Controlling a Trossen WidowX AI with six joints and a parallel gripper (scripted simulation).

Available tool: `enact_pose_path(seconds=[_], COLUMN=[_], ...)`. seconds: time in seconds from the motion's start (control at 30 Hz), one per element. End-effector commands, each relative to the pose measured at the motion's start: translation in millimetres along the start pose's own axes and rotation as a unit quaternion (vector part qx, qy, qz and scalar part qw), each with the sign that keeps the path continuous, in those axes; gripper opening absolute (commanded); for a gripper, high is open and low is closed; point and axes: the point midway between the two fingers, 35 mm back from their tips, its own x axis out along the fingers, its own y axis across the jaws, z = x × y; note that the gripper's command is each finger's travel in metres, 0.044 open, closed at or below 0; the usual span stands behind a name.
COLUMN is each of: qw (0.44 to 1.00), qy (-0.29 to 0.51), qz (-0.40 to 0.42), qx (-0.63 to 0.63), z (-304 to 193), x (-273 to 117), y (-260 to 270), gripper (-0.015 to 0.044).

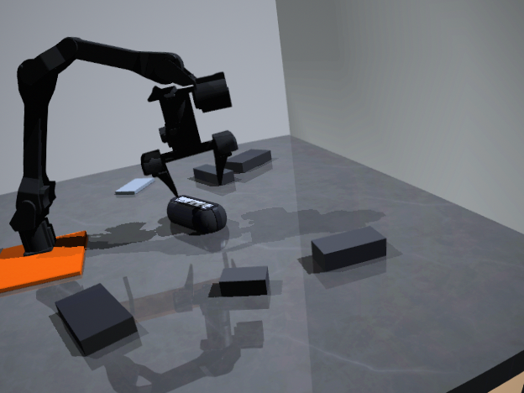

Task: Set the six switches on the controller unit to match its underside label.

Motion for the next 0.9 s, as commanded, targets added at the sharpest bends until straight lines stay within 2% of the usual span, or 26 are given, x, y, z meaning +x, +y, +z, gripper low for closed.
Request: enact_pose_path(seconds=[0.0, 0.2, 0.87], qw=[0.993, 0.960, 0.959], qy=[0.023, 0.043, 0.043], qz=[0.021, 0.061, 0.062], qx=[-0.117, -0.269, -0.273], z=[-3, -7, -9], x=[-1, 1, 20], y=[-10, -19, -18], gripper=[0.0440, 0.0440, 0.0440])
